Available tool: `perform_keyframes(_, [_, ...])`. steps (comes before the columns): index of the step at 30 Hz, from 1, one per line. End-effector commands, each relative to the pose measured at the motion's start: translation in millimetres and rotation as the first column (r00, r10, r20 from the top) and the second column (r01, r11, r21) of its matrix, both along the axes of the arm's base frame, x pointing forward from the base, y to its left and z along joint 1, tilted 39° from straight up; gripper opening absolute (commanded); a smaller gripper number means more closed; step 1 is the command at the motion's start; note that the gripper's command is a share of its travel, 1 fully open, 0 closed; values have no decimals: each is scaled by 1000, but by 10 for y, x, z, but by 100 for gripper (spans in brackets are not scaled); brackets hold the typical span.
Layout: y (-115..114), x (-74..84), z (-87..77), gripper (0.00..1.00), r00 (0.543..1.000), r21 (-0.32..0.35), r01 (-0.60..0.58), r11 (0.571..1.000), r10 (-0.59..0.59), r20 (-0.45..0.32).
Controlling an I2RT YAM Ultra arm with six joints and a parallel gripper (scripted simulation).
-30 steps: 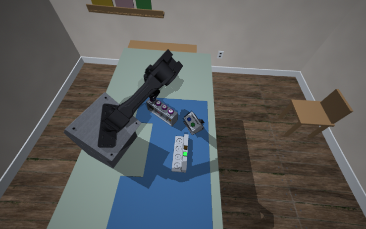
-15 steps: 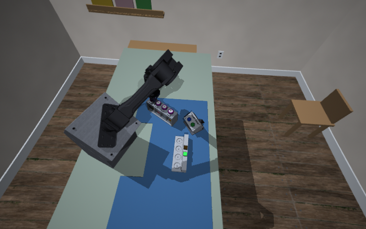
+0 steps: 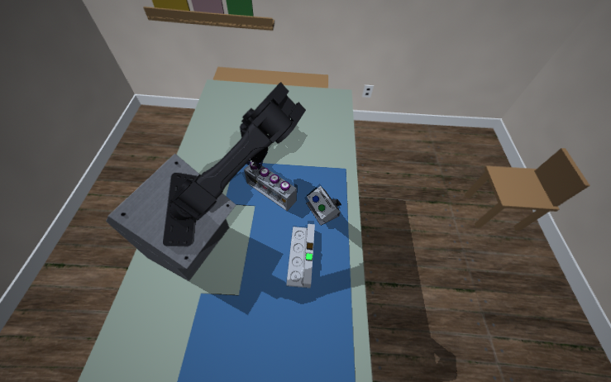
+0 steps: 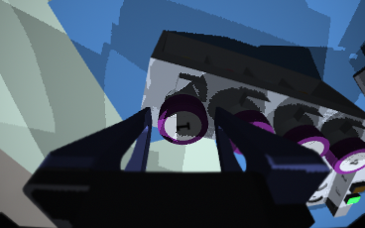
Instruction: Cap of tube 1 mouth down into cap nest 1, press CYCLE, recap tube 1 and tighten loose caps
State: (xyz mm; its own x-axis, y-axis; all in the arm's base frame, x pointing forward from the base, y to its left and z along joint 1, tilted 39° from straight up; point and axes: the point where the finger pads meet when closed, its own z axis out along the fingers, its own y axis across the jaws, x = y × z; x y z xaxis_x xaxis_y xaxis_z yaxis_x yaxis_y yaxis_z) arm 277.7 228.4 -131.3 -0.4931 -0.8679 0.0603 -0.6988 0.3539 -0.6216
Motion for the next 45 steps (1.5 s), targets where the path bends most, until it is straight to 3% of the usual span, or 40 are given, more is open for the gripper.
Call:
perform_keyframes(1, [42, -6, 27, 49, 984, -91, -167, 982, 161, -71])
perform_keyframes(6, [40, -7, 27, 49, 965, -137, -251, 958, 236, -117])
perform_keyframes(11, [39, -8, 29, 49, 965, -137, -251, 958, 236, -117])
perform_keyframes(12, [39, -8, 29, 0, 965, -137, -251, 958, 236, -117])
perform_keyframes(26, [39, -8, 29, 0, 965, -137, -251, 958, 236, -117])
perform_keyframes(35, [37, -5, 26, 0, 1000, 5, -13, 1000, 13, 3])
perform_keyframes(38, [37, -5, 25, 0, 1000, 22, 13, 1000, -13, 14])
perform_keyframes(45, [36, -3, 23, 0, 977, 151, 186, 971, -200, 80])
